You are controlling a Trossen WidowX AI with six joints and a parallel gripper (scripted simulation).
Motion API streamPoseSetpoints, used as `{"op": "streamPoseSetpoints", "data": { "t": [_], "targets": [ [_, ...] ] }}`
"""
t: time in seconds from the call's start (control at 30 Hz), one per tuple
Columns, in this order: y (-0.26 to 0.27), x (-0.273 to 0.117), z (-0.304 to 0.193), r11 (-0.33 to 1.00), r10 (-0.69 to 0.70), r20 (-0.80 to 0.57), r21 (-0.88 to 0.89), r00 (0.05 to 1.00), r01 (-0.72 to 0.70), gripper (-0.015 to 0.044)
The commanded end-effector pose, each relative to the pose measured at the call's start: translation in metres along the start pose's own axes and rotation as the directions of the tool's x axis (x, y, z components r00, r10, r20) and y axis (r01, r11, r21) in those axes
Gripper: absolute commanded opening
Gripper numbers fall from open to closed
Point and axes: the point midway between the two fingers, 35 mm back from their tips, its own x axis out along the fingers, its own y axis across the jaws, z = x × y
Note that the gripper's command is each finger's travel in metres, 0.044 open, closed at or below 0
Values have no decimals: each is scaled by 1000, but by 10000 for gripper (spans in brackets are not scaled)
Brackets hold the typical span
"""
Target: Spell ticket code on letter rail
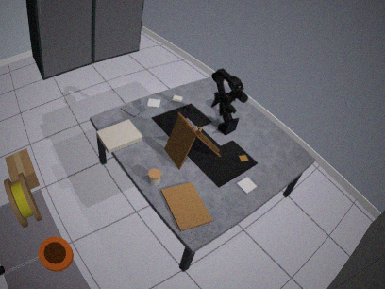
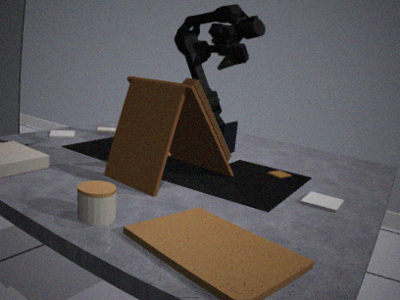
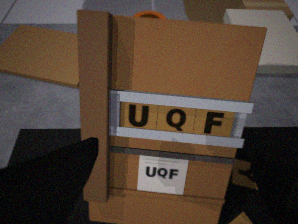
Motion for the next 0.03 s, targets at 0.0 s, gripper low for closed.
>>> {"op": "streamPoseSetpoints", "data": {
  "t": [0.0],
  "targets": [
    [0,0,0,1000,-2,4,0,1000,2,440]
  ]
}}
